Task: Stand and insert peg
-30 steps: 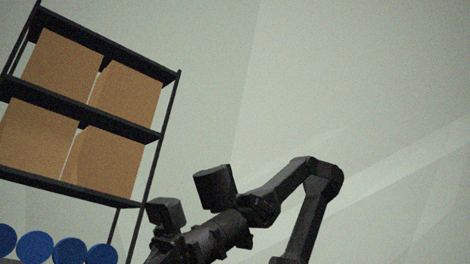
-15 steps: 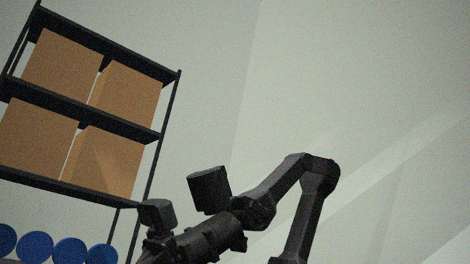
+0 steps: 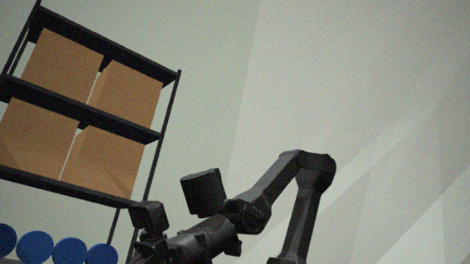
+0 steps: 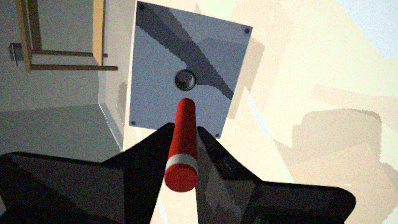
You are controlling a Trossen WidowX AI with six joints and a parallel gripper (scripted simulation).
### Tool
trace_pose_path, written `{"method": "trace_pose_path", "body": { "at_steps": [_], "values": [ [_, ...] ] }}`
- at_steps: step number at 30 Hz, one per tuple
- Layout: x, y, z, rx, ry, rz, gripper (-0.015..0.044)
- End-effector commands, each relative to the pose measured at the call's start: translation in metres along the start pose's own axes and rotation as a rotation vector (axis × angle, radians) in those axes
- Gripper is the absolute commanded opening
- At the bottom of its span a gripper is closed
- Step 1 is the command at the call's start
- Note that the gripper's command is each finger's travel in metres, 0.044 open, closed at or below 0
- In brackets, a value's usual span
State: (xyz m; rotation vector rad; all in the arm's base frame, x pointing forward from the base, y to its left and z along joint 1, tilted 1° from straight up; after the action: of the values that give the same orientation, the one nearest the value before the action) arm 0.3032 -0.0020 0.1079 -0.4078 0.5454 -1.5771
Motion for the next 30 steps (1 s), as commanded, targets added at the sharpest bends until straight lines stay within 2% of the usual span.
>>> {"method": "trace_pose_path", "body": {
  "at_steps": [1,30],
  "values": [
    [0.0,0.003,0.001,0.008,0.008,0.001,0.0],
    [0.004,0.023,0.001,0.031,0.016,-0.006,0.0]
  ]
}}
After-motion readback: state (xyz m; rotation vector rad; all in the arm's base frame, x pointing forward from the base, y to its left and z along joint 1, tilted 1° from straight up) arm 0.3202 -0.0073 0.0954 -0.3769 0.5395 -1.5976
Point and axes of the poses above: the point midway between the two fingers, 35 mm back from their tips, its own y axis out along the fingers, its own z axis across the jaws, x = y × z, the point moved 4 cm from there along -y, back along the fingers, and after that the axes turned 7 degrees about y, right-handed, at the moved point
